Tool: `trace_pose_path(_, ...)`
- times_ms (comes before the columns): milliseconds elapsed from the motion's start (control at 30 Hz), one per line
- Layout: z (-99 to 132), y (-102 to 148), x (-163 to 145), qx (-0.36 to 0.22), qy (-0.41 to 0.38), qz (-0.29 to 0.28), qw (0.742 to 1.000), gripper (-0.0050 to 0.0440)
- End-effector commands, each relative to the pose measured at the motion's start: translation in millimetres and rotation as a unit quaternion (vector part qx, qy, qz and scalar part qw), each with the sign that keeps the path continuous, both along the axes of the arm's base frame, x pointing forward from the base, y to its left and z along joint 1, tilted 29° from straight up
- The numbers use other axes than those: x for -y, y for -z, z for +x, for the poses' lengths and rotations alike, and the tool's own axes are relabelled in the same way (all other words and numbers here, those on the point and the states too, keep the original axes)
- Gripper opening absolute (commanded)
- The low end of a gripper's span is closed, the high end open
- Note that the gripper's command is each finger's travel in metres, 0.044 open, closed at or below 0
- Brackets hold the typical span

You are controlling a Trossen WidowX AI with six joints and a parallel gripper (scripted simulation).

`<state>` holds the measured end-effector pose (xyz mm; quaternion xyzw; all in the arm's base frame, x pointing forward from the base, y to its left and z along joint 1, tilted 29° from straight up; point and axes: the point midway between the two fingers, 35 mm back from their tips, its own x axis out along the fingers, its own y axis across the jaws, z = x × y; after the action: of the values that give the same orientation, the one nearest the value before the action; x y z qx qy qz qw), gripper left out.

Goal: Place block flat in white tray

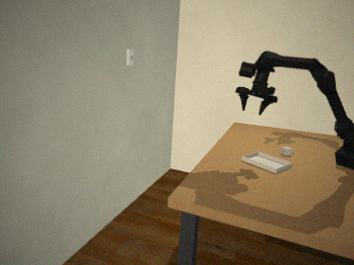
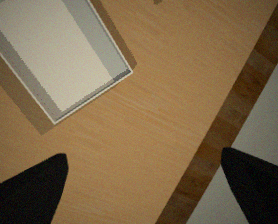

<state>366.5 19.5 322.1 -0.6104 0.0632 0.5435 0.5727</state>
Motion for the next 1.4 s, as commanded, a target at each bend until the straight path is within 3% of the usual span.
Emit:
trace_pose_path(0,-4.2,-9.7,-0.5,0.015,0.0,-0.003,1.0,0.04)
trace_pose_path(533,-4.2,-9.7,-0.5,0.015,0.0,-0.003,1.0,0.04)
trace_pose_path(567,-4.2,-9.7,-0.5,0.015,0.0,-0.003,1.0,0.0)
trace_pose_path(800,-4.1,-3.5,3.1,0.001,0.018,0.003,1.0,0.0)
trace_pose_path(1100,-5.5,23.7,17.6,-0.055,0.091,0.026,0.994,0.0)
trace_pose_path(1367,-16.2,73.6,40.2,-0.147,0.217,0.066,0.963,0.0)
